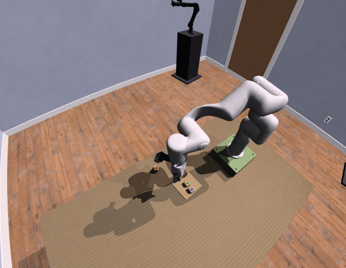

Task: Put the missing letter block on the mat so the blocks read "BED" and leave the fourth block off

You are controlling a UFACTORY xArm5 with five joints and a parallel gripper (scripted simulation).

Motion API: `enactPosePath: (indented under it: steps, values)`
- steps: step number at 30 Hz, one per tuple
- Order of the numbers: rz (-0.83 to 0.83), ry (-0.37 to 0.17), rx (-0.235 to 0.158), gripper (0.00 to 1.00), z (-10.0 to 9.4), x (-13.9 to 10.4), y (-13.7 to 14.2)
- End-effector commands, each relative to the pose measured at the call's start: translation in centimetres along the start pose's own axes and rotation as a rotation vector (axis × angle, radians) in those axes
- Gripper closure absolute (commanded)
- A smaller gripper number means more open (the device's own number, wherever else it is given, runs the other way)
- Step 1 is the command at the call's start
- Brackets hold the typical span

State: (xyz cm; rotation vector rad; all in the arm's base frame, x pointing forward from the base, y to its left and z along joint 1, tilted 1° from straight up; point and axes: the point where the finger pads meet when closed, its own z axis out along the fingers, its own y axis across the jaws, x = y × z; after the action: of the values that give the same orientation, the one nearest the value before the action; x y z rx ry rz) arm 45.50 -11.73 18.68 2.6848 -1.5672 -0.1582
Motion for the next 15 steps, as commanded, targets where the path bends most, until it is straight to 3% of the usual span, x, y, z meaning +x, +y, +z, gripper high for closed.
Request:
enactPosePath:
  steps: [1,4,15]
  values:
    - [0.138,-0.011,-0.007,0.0,0.8,1.8,0.3]
    - [0.17,-0.013,-0.009,0.0,1.0,2.3,0.4]
    - [0.567,-0.044,-0.038,0.0,4.3,7.2,2.2]
